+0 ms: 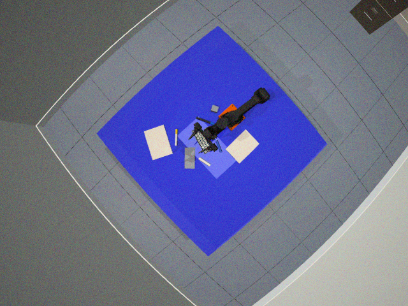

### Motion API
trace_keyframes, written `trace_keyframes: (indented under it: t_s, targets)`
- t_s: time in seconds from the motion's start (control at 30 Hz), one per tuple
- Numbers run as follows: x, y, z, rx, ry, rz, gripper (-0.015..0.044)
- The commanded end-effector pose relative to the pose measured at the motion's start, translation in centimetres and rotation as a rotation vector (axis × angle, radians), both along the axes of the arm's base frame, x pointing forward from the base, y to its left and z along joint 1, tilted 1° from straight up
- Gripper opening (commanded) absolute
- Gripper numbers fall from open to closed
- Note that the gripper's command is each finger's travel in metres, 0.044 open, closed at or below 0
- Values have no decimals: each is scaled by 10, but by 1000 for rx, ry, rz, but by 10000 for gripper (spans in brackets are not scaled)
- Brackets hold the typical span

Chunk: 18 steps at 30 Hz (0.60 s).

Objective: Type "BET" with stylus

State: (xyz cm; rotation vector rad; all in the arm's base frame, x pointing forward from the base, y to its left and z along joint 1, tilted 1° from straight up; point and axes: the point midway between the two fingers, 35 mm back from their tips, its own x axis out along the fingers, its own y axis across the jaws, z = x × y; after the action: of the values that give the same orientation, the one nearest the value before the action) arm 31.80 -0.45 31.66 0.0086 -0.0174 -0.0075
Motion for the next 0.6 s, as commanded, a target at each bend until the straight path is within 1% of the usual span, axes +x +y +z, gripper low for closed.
trace_keyframes:
  t_s: [0.0,0.07,0.17,0.3,0.4,0.5,0.53,0.57]
  targets:
    - [1,0,-2,2,13,1,414]
    - [12,3,-21,22,115,10,361]
    - [29,11,-67,61,352,23,282]
    - [35,22,-129,103,680,23,177]
    - [28,31,-173,124,938,7,99]
    - [12,38,-211,133,1195,-23,20]
    - [5,40,-222,132,1280,-36,0]
    - [-3,42,-232,130,1366,-51,0]
